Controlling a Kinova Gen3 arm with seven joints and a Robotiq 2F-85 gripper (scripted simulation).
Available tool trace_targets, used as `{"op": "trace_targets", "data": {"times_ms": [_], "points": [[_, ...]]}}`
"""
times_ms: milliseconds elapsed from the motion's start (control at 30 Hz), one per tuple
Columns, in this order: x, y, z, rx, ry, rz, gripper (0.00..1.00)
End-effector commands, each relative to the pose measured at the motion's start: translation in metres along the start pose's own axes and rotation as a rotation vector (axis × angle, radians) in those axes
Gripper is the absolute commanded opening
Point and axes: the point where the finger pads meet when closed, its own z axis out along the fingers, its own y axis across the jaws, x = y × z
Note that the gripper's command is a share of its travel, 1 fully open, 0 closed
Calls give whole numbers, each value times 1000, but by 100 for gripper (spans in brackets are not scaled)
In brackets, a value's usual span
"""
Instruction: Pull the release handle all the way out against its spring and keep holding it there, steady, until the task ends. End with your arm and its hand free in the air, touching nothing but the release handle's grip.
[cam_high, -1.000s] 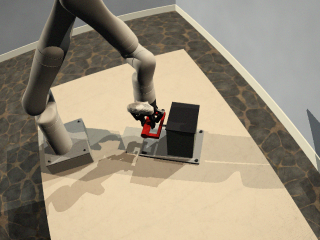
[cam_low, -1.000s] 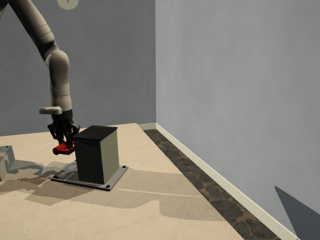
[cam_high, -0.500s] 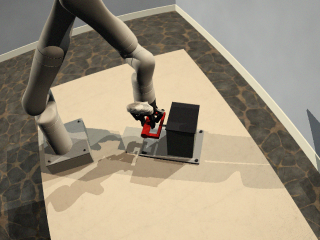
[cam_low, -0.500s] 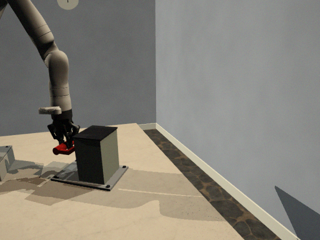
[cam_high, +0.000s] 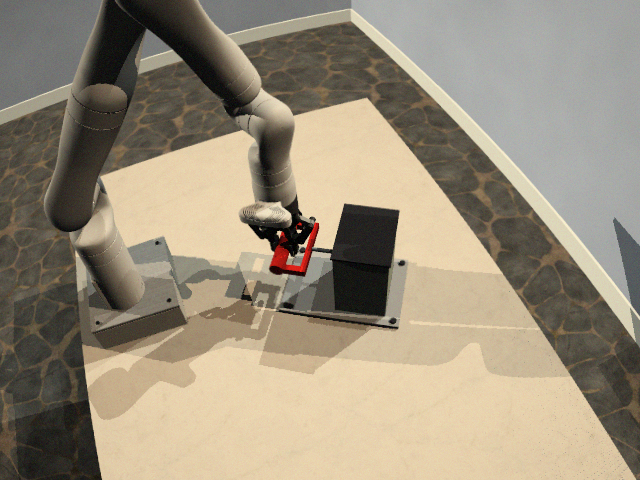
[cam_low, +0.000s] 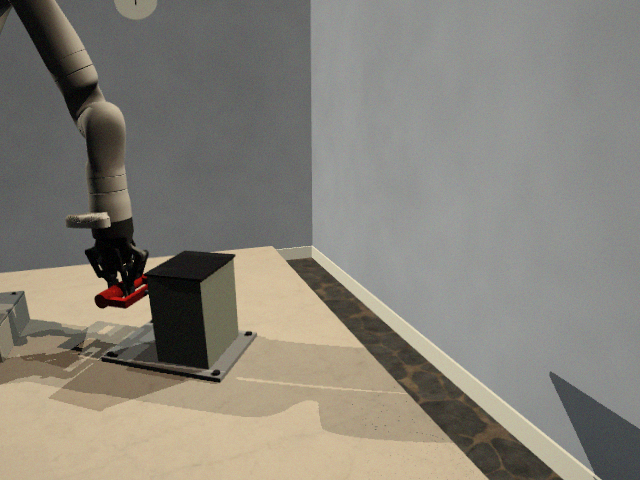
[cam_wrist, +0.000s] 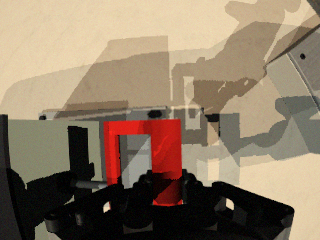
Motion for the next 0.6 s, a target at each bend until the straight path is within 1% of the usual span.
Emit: {"op": "trace_targets", "data": {"times_ms": [0,333,567], "points": [[0,12,0,-11,6,-10,0],[0,29,-1,-11,6,-10,0],[0,34,-1,-11,6,-10,0]]}}
